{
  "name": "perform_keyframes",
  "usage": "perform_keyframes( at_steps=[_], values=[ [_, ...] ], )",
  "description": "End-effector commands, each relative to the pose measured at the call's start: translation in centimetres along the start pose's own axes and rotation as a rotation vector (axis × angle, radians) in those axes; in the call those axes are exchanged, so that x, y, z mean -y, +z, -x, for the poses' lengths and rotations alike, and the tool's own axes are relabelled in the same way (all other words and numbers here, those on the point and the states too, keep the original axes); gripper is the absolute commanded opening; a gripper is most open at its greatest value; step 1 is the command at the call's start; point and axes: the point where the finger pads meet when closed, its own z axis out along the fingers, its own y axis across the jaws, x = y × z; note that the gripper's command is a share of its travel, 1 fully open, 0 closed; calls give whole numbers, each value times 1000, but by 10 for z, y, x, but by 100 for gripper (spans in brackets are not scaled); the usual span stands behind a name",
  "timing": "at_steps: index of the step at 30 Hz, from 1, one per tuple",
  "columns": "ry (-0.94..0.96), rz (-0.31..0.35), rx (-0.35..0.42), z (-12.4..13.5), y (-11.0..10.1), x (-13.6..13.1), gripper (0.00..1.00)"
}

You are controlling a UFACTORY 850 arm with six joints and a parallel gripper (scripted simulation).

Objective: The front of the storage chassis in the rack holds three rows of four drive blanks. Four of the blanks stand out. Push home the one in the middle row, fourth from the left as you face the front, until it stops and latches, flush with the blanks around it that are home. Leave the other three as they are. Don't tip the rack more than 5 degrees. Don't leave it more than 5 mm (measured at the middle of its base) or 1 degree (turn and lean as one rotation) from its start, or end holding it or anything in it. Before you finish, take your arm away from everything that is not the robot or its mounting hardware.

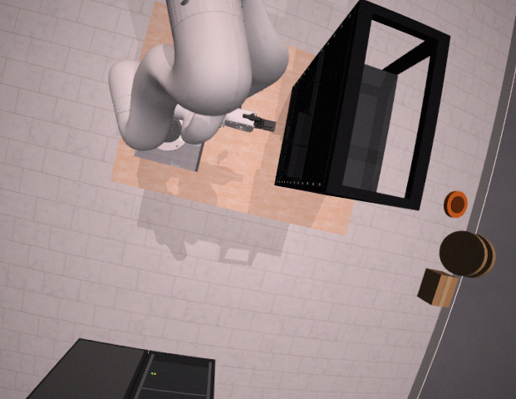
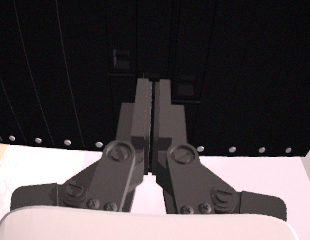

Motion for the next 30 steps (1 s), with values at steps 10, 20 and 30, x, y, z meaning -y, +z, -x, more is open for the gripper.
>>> perform_keyframes(
  at_steps=[10,20,30],
  values=[
    [0,1,-1,40,-23,-13,0],
    [0,1,0,64,-23,-12,0],
    [0,1,0,68,-15,-7,0]
  ],
)
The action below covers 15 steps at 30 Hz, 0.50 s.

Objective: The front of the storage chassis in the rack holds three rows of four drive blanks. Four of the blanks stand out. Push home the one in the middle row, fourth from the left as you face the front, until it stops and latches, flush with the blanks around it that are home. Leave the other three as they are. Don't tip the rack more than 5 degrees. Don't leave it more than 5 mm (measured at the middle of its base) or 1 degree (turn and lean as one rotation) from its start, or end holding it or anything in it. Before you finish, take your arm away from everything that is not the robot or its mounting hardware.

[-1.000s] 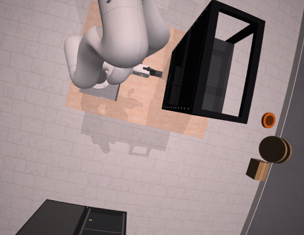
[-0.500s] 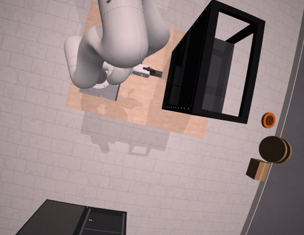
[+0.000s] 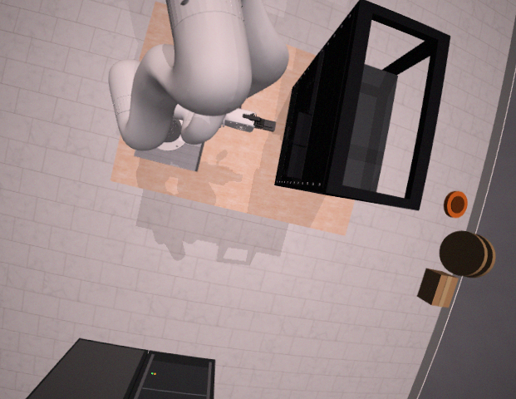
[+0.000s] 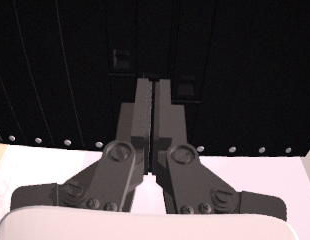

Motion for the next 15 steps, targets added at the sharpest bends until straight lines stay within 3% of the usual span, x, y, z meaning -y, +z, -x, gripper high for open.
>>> perform_keyframes(
  at_steps=[1,15],
  values=[
    [0,1,0,68,-14,-7,0],
    [0,1,0,69,-10,-4,0]
  ],
)
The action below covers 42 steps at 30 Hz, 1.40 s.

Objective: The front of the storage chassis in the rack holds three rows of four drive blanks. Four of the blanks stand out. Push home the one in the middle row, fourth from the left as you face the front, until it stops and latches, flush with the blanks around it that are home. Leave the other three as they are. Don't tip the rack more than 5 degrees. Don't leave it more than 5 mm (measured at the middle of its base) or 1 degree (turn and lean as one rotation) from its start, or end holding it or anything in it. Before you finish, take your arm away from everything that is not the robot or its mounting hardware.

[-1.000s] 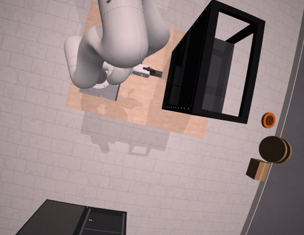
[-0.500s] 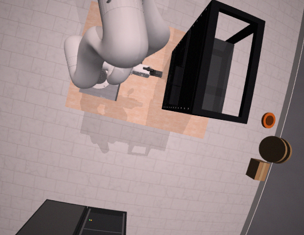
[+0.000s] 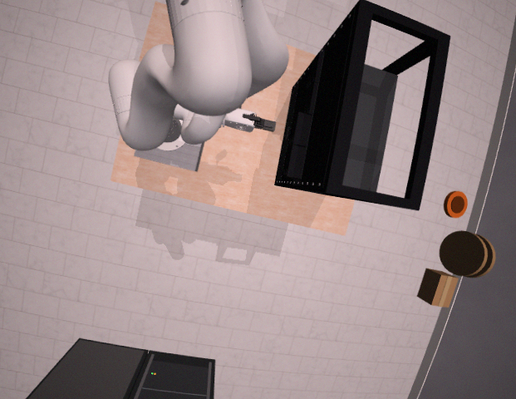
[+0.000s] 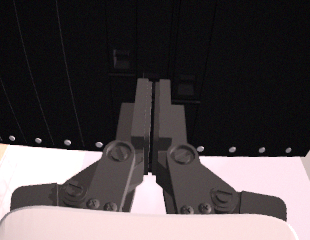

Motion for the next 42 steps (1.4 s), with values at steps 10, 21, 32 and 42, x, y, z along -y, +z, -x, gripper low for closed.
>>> perform_keyframes(
  at_steps=[10,21,32,42],
  values=[
    [0,1,0,70,-3,-4,0],
    [0,1,0,76,16,-4,0],
    [0,1,0,119,26,-7,0],
    [0,1,0,146,32,-8,0]
  ],
)
